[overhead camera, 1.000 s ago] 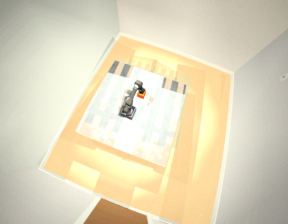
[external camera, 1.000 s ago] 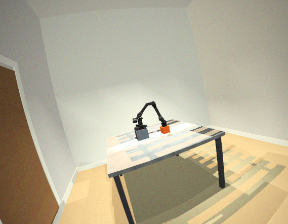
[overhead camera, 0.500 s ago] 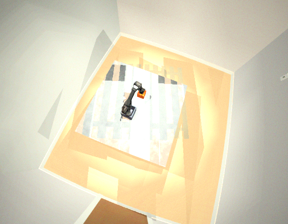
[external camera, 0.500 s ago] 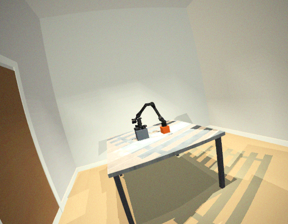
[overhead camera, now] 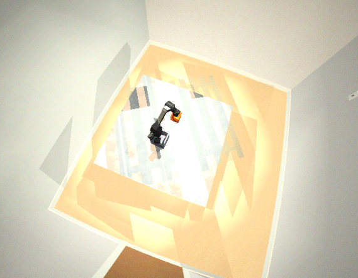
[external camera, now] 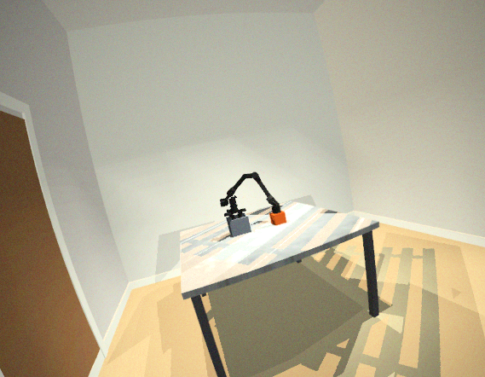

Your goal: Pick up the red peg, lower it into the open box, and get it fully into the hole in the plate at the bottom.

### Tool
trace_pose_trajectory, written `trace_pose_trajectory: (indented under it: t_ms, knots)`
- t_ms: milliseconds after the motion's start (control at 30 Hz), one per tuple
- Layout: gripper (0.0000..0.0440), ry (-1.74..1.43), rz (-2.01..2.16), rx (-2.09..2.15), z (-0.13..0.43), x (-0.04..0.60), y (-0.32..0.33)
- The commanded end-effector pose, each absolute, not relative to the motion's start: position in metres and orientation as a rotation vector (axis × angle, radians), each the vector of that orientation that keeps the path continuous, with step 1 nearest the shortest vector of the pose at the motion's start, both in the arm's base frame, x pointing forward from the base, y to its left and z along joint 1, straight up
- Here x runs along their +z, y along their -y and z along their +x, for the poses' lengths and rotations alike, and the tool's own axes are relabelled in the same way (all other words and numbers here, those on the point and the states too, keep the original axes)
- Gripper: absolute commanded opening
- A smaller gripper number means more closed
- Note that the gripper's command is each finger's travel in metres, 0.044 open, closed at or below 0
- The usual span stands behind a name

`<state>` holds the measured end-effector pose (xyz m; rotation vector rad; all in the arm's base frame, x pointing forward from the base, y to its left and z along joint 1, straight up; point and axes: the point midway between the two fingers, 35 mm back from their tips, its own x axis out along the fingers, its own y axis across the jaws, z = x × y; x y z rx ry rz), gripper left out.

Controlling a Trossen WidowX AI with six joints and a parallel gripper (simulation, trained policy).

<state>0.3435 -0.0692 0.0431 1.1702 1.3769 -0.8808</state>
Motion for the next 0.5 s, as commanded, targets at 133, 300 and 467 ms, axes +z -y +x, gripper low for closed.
trace_pose_trajectory:
  t_ms: [133, 300, 467]
  knots:
    - [0.0236, -1.396, 1.218, -0.859, 0.346, 0.053, 0.076]
    - [0.0252, -1.393, 1.245, -0.849, 0.348, 0.060, 0.081]
    - [0.0267, -1.382, 1.268, -0.841, 0.351, 0.067, 0.087]
